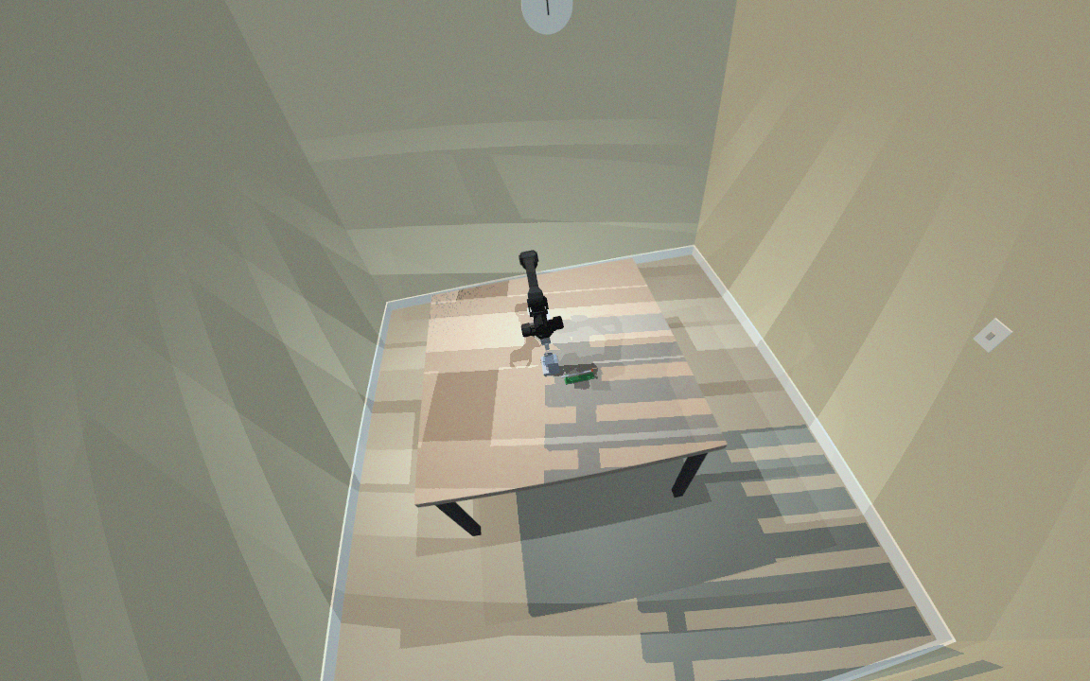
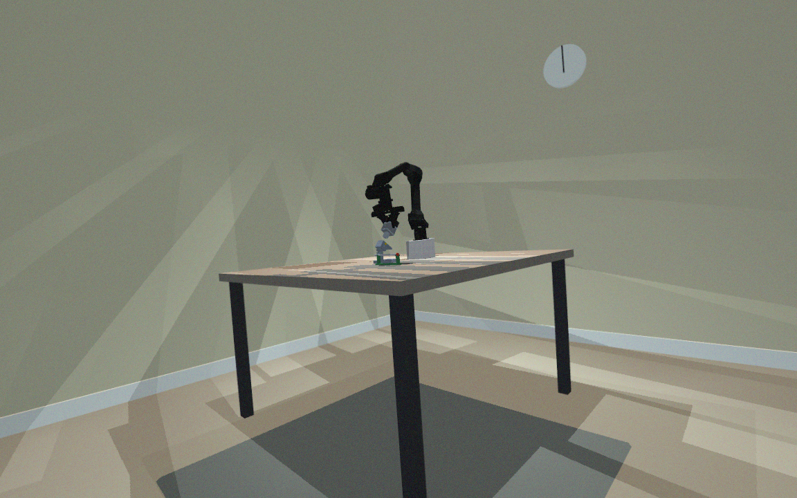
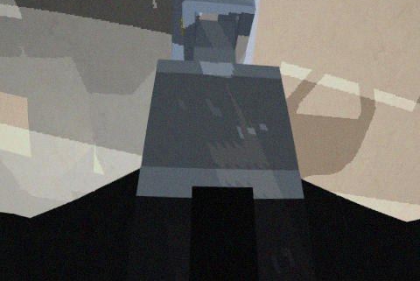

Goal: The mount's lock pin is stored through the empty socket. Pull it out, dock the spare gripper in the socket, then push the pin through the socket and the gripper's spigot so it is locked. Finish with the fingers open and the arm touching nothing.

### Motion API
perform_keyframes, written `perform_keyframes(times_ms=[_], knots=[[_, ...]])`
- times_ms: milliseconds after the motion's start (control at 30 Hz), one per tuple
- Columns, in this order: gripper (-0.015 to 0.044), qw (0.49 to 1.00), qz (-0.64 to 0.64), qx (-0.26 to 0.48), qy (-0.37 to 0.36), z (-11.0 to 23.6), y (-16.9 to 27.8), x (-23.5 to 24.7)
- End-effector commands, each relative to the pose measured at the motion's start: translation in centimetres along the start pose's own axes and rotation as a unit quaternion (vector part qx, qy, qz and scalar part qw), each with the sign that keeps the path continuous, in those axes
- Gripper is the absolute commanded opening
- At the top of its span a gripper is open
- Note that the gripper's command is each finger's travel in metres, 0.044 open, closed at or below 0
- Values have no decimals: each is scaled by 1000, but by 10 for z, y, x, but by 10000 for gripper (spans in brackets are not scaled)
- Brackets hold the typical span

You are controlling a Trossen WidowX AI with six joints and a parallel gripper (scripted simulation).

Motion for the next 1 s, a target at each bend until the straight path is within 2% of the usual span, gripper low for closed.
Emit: perform_keyframes(times_ms=[0,967], knots=[[0,1000,-8,4,18,5,8,4],[0,1000,-13,-2,21,-21,-14,8]])
Point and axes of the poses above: the point midway between the two fingers, 35 mm back from their tips, its own z axis back along the fingers, its own x axis across the jaws, y = z × x, the point moved 9 cm from there along z, back along the fingers, and after that the axes turned 11 degrees about -z, right-handed, at the moved point
